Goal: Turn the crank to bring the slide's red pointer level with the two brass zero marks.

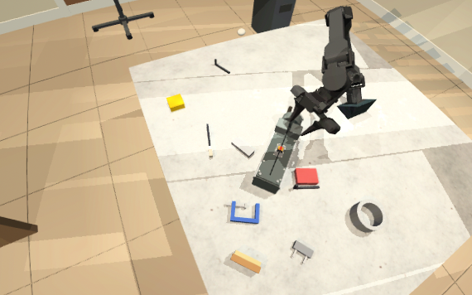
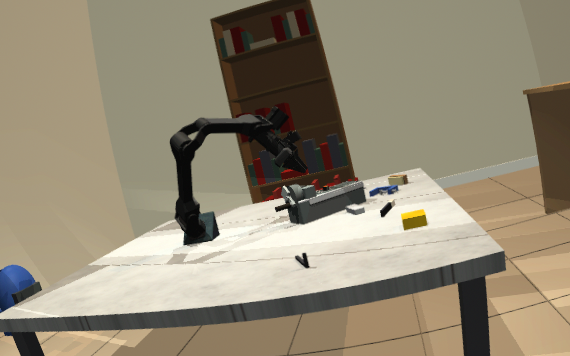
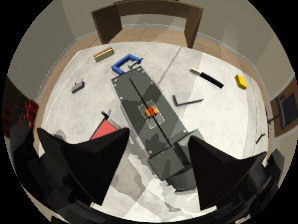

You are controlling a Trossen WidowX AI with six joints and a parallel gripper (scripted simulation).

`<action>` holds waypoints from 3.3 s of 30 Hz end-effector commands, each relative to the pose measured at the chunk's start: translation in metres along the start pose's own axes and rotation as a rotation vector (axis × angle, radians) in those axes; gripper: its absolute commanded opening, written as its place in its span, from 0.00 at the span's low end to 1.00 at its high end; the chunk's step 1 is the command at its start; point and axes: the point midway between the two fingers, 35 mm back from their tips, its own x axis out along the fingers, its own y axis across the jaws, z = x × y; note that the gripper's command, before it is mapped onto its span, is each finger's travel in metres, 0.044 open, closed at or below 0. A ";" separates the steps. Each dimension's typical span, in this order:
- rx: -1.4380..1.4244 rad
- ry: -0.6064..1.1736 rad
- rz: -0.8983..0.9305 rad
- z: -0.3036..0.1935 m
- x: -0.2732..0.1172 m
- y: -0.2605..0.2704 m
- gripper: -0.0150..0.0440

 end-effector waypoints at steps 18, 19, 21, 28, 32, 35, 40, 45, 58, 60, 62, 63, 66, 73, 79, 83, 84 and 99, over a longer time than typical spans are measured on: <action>0.000 0.000 0.000 0.000 0.000 0.000 0.25; 0.000 0.000 0.000 0.000 0.000 0.000 0.25; 0.000 0.000 0.000 0.000 0.000 0.000 0.25; 0.000 0.000 0.000 0.000 0.000 0.000 0.30; 0.000 0.000 0.000 0.000 0.000 0.000 0.48; 0.000 0.000 0.000 0.000 0.000 0.000 0.61; 0.000 0.000 0.000 0.000 0.000 0.000 0.83; 0.000 0.000 0.000 0.000 0.000 0.000 1.00; 0.000 0.000 0.000 0.000 0.000 0.000 0.42; 0.000 0.000 0.000 0.000 0.000 0.000 0.33; 0.000 0.000 0.000 0.000 0.000 0.000 0.25; 0.000 0.000 0.000 0.000 0.000 0.000 0.25; 0.000 0.000 0.000 0.000 0.000 0.000 0.25; 0.000 0.000 0.001 0.000 0.000 0.000 0.25; 0.000 0.000 0.001 0.000 0.000 0.000 0.25; 0.000 0.000 0.001 0.000 0.000 0.000 0.39; 0.000 0.000 0.001 0.000 0.000 0.000 0.43; 0.000 0.000 0.001 0.000 0.000 0.000 0.96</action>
